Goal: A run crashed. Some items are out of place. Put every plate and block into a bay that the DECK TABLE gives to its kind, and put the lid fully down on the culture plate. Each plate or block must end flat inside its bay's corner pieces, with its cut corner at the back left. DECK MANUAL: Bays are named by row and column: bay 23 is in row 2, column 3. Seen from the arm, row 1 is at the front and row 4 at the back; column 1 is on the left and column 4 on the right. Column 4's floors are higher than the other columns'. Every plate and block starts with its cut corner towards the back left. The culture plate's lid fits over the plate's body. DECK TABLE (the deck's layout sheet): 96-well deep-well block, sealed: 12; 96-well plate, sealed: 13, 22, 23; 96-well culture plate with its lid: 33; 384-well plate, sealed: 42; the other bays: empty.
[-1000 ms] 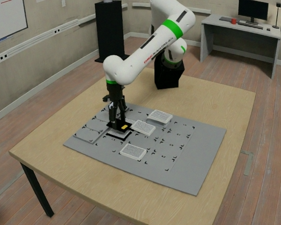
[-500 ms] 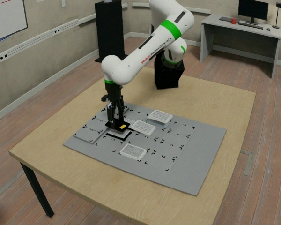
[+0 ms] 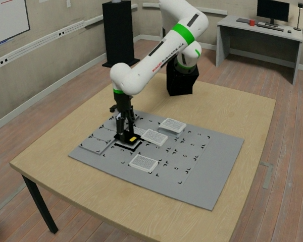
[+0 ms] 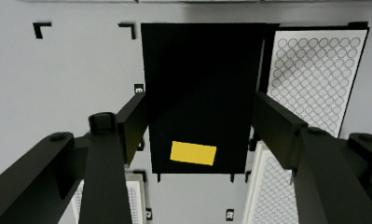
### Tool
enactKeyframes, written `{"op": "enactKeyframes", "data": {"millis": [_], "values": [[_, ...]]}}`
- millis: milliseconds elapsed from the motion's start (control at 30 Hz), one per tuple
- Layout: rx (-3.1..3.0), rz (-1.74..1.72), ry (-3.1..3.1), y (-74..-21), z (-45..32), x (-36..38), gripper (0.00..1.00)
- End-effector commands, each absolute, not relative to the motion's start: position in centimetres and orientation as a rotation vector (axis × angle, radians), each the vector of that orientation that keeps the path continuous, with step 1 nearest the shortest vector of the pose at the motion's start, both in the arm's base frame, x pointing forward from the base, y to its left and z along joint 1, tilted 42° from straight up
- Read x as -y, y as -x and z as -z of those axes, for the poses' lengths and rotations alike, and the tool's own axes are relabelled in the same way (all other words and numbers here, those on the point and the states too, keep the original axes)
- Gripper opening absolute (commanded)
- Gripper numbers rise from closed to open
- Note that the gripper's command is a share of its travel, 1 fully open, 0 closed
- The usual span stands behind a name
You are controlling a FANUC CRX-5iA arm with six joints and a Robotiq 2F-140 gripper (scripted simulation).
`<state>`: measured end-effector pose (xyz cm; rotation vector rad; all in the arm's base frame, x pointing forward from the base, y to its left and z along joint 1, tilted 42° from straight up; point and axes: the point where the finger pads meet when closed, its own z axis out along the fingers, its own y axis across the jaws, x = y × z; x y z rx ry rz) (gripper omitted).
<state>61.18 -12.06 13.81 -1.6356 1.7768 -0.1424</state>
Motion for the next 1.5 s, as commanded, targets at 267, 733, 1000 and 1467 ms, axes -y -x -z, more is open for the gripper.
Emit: {"op": "enactKeyframes", "data": {"millis": [267, 733, 1000, 1467], "values": [[-1.777, 0.145, 1.635, -61.9, -13.0, 11.7, 0.10], [-1.777, 0.145, 1.635, -62.6, -12.1, 11.2, 0.10], [-1.777, 0.145, 1.635, -62.6, -12.1, 11.2, 0.10], [-1.776, 0.145, 1.635, -62.6, -12.1, 11.2, 0.10]]}}
